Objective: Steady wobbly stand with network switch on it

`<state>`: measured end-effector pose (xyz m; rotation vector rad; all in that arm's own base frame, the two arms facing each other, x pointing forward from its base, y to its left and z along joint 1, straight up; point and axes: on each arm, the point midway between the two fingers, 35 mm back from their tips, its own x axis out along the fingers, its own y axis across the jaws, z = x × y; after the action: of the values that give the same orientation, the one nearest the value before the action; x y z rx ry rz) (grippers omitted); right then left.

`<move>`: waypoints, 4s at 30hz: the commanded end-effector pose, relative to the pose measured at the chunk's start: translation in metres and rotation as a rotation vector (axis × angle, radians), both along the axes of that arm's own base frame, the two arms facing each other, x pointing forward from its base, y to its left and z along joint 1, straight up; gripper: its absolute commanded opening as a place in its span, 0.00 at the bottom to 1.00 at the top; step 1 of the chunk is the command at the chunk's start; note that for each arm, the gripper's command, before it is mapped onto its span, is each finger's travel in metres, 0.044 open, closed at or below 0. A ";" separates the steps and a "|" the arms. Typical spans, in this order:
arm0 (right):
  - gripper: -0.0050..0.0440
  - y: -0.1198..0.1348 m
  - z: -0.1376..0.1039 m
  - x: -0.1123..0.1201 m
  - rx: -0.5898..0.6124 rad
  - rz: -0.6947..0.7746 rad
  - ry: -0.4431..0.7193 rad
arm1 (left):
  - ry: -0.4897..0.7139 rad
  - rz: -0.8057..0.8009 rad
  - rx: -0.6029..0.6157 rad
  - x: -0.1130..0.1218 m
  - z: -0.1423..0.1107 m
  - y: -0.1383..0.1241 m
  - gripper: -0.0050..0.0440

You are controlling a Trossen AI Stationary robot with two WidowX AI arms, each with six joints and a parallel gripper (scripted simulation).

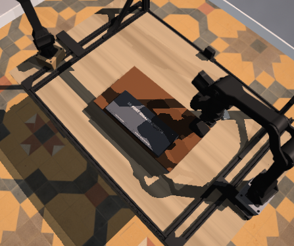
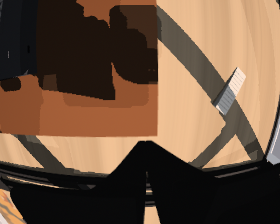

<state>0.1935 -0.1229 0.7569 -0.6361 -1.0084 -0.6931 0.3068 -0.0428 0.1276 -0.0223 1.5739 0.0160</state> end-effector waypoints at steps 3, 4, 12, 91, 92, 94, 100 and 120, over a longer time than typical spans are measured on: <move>0.10 -0.046 -0.045 0.069 0.079 -0.125 0.266 | 0.000 0.000 0.000 0.000 0.000 0.000 0.10; 0.10 -0.051 -0.053 0.077 0.089 -0.146 0.314 | 0.000 0.000 0.000 0.000 0.000 0.000 0.10; 0.10 -0.074 -0.082 0.110 0.107 -0.184 0.411 | 0.000 0.000 0.000 0.000 0.000 0.000 0.10; 0.10 -0.110 -0.722 0.149 -0.453 0.353 2.712 | 0.000 0.000 0.000 0.000 0.000 0.000 0.10; 0.10 -0.110 -0.722 0.149 -0.453 0.353 2.712 | 0.000 0.000 0.000 0.000 0.000 0.000 0.10; 0.10 -0.110 -0.722 0.149 -0.453 0.353 2.712 | 0.000 0.000 0.000 0.000 0.000 0.000 0.10; 0.10 -0.112 -0.715 0.153 -0.431 0.328 2.688 | 0.000 0.000 0.000 0.000 0.000 0.000 0.10; 0.10 -0.105 -0.730 0.142 -0.484 0.409 2.741 | 0.000 0.000 0.000 0.000 0.000 0.000 0.10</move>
<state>0.3367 -0.2283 0.0296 -0.9867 1.3310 0.9738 0.3068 -0.0428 0.1275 -0.0223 1.5742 0.0160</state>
